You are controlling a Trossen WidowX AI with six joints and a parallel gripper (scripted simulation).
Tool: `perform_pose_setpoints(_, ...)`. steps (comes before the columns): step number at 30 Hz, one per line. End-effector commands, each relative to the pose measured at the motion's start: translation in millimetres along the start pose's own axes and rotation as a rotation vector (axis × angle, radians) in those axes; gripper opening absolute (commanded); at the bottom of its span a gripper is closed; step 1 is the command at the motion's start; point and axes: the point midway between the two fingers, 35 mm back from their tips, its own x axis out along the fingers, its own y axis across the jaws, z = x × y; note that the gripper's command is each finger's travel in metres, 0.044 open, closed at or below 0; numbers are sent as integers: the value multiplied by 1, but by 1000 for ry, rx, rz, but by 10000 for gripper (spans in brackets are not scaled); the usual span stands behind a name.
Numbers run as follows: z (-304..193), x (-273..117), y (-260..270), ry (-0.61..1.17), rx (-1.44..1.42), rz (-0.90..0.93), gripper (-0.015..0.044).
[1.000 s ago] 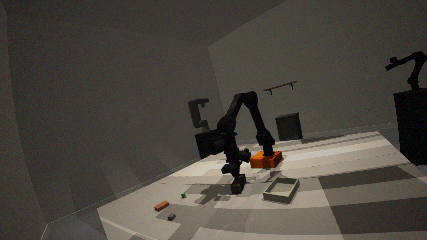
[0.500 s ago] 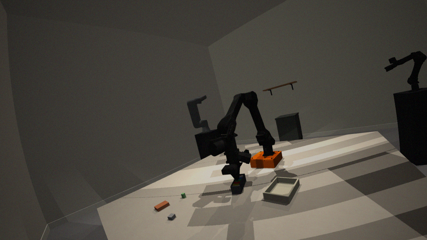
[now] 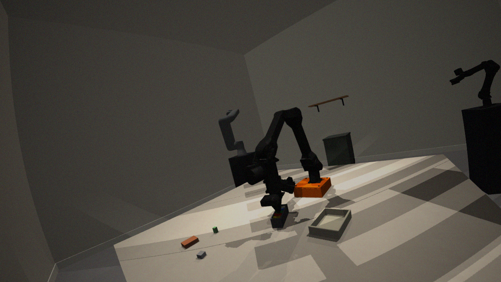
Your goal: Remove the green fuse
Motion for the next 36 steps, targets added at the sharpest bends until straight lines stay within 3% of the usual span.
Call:
perform_pose_setpoints(1,0,0,0,0,0,0,21)
perform_pose_setpoints(5,0,0,0,0,0,0,0)
perform_pose_setpoints(36,0,-14,-1,-1,0,-1,0)
